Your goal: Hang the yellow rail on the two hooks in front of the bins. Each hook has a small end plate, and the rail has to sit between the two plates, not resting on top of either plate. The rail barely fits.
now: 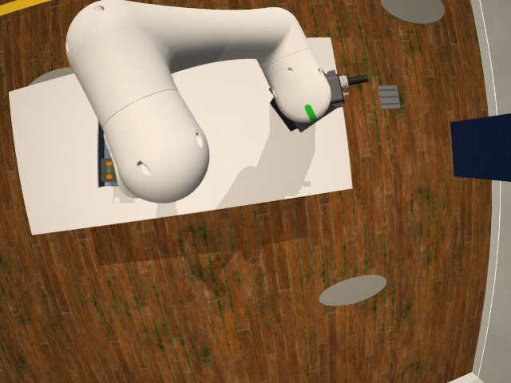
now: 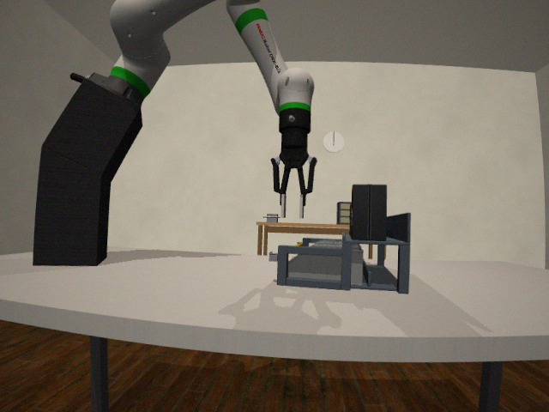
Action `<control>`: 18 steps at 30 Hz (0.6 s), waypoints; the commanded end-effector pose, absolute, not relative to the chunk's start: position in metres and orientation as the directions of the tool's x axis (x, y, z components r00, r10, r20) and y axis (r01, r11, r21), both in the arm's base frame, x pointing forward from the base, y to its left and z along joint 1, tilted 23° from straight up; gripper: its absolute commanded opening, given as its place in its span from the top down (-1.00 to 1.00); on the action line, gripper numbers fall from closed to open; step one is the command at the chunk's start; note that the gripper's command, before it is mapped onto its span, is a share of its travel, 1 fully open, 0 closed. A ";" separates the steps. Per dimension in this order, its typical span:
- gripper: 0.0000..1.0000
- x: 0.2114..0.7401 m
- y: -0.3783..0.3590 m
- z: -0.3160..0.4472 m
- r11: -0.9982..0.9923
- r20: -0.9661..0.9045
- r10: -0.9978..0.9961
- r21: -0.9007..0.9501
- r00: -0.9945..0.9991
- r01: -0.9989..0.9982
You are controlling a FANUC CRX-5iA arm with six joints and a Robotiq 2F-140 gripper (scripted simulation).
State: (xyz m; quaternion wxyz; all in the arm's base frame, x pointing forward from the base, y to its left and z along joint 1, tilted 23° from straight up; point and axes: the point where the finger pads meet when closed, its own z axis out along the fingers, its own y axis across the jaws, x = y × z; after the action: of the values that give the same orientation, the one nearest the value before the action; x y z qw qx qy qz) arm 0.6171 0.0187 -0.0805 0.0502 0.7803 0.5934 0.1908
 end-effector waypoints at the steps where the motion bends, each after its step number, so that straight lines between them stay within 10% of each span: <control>1: 0.41 0.618 0.019 -0.083 -0.291 0.238 0.945 0.305 0.223 0.907; 18: 0.41 0.619 0.020 -0.086 -0.291 0.238 0.945 0.305 0.223 0.907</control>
State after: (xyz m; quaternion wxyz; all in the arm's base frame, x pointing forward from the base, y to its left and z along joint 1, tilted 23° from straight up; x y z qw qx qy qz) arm 0.6190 0.0195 -0.0852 0.0502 0.7803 0.5934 0.1908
